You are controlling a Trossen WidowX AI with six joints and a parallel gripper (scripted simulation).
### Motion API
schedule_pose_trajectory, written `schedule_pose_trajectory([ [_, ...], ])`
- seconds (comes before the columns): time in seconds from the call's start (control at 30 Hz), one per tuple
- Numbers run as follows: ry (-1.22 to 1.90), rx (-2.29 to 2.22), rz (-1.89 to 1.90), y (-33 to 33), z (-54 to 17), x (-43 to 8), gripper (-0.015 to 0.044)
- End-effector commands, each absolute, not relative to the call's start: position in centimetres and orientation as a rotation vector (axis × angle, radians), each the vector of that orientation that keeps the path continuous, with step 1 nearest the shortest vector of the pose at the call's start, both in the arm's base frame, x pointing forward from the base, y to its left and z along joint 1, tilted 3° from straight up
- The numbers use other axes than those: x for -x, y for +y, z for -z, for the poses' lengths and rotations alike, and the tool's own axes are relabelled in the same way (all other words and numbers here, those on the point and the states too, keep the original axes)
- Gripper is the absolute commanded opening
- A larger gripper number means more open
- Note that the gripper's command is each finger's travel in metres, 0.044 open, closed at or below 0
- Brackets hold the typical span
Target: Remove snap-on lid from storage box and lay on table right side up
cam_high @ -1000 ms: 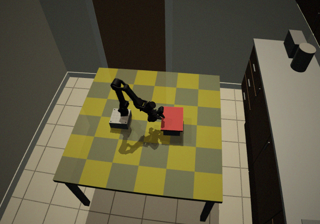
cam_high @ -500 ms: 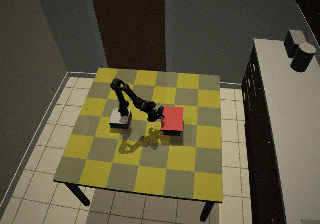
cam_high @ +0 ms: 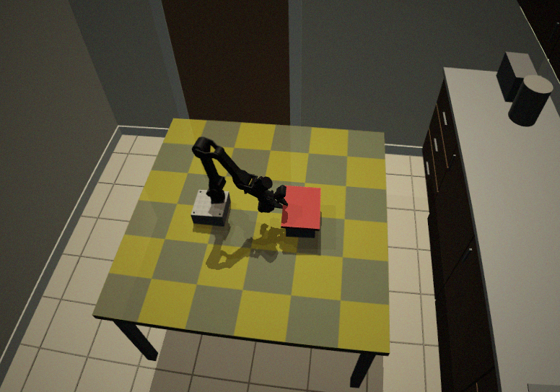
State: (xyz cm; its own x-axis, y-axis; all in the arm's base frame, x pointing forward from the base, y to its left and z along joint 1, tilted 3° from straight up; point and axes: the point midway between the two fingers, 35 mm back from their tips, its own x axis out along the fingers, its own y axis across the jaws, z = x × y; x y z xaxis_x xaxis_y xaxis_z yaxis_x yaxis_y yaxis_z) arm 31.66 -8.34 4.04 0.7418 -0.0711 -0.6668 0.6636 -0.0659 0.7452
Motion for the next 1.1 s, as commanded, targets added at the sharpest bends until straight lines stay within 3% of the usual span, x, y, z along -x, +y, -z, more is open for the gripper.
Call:
schedule_pose_trajectory([
  [0.0, 0.499, -1.53, 0.644, -8.34, -4.24, -31.66, 0.0],
  [1.07, 0.499, -1.53, 0.644, -8.34, -4.89, -31.69, 0.0],
])
